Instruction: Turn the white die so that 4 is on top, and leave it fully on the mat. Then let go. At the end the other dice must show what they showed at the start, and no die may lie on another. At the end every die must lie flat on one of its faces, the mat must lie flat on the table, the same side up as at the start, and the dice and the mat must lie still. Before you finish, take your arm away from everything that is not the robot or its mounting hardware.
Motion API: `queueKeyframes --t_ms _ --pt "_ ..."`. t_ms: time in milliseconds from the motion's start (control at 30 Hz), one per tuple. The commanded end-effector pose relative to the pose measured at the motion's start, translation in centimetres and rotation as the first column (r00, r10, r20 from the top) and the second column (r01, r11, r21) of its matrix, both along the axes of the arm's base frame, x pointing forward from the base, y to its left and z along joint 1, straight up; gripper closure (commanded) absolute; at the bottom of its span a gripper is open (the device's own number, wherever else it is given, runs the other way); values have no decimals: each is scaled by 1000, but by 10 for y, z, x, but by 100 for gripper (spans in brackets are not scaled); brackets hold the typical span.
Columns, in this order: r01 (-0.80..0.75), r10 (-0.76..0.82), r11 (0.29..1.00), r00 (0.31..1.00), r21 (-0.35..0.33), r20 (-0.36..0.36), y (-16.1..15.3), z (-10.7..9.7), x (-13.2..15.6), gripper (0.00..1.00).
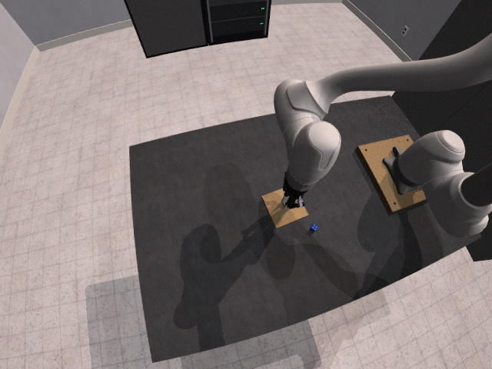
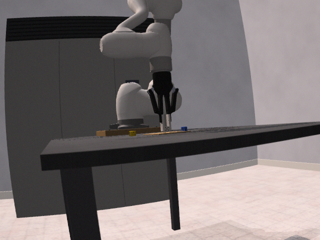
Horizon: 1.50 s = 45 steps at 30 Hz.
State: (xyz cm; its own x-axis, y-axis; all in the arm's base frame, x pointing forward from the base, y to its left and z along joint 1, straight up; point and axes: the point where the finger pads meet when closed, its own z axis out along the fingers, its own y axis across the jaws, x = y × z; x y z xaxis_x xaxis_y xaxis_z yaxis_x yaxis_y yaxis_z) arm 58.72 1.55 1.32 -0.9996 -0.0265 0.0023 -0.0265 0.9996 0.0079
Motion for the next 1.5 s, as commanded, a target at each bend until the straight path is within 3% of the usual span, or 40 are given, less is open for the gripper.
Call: queueKeyframes --t_ms 0,1467 --pt "0 0 1000 1000 0 0 0 0 0 91" --pt "0 0 1000 1000 0 0 0 -4 0 91"
